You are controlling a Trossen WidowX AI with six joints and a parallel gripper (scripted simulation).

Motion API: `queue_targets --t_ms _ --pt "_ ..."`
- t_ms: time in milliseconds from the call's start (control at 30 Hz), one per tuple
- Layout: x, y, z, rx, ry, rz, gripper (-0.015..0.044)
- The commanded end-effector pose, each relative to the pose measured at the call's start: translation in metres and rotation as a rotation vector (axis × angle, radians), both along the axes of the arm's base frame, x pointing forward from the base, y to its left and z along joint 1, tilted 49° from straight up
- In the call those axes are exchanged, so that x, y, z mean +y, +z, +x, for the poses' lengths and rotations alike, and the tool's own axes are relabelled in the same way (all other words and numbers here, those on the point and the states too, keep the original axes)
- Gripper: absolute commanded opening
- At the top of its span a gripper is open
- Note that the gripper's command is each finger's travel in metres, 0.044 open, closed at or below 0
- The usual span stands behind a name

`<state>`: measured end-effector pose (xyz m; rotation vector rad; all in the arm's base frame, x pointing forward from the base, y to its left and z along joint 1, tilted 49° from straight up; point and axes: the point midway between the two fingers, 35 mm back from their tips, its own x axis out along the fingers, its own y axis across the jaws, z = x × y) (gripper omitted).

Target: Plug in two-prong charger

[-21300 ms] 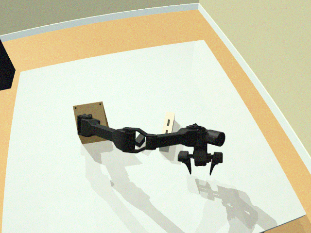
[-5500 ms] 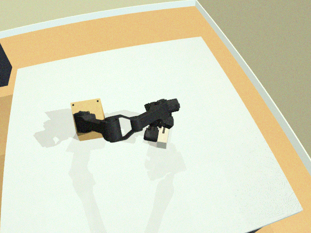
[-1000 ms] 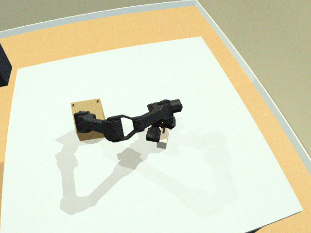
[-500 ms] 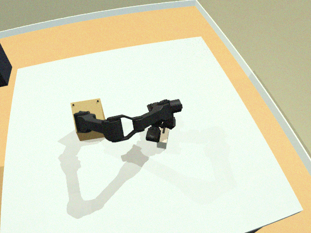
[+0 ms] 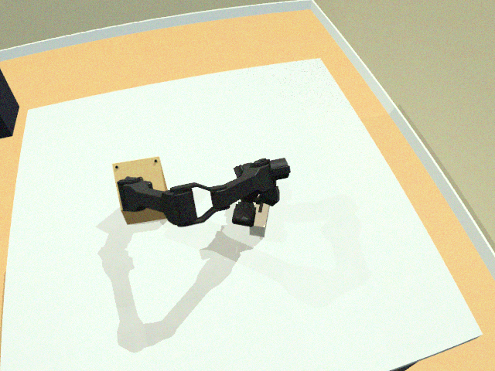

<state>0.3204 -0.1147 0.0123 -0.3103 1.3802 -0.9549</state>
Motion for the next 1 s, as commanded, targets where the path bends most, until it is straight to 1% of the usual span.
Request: queue_targets --t_ms 0,567,967 --pt "-0.0031 0.0028 0.0066 -0.028 0.003 -0.013 0.0" --pt "0.0 -0.0005 -0.0003 -0.001 0.001 0.0 0.0" --pt "0.0 -0.0005 -0.0003 -0.001 0.001 0.0 0.0315"
